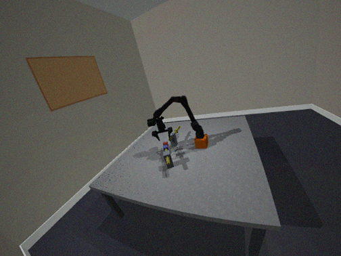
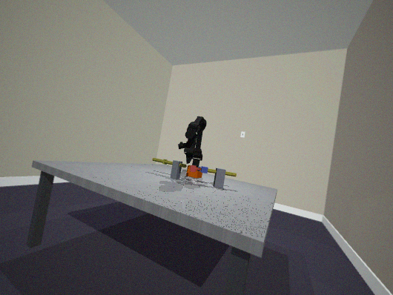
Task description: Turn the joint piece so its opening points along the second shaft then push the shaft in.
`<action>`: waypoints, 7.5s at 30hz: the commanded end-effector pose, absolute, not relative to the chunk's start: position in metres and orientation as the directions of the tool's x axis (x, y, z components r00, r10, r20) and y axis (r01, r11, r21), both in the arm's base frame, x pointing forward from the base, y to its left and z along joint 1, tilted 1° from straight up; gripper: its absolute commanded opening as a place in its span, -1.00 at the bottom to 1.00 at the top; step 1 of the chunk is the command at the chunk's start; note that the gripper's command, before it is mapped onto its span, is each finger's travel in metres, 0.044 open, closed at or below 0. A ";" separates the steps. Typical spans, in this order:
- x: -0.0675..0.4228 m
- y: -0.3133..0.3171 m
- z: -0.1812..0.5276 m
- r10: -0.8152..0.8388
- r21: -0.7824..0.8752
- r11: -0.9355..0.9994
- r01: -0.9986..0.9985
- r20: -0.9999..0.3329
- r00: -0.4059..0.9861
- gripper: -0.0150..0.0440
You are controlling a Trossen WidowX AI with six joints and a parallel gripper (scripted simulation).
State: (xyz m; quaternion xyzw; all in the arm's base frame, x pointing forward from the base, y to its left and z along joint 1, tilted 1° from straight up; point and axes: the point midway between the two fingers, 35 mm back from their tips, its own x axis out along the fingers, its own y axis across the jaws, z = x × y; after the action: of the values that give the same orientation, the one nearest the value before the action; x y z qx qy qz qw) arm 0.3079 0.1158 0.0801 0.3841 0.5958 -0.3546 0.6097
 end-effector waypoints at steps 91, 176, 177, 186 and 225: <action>0.292 0.143 0.009 0.022 0.033 0.449 0.893 -0.999 0.026 0.12; 0.282 0.139 0.012 -0.051 0.025 0.255 0.967 -0.998 0.039 -0.49; 0.282 0.138 0.013 -0.057 0.024 0.239 0.971 -0.998 0.039 -0.49; 0.274 0.137 0.015 -0.111 0.018 0.093 0.995 -0.993 0.028 -0.49; 0.274 0.137 0.015 -0.115 0.020 0.084 0.996 -0.993 0.030 0.99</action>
State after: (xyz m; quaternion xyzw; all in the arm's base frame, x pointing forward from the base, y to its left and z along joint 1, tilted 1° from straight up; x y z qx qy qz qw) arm 0.2741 0.1366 0.0145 0.4553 0.4839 -0.5010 0.5546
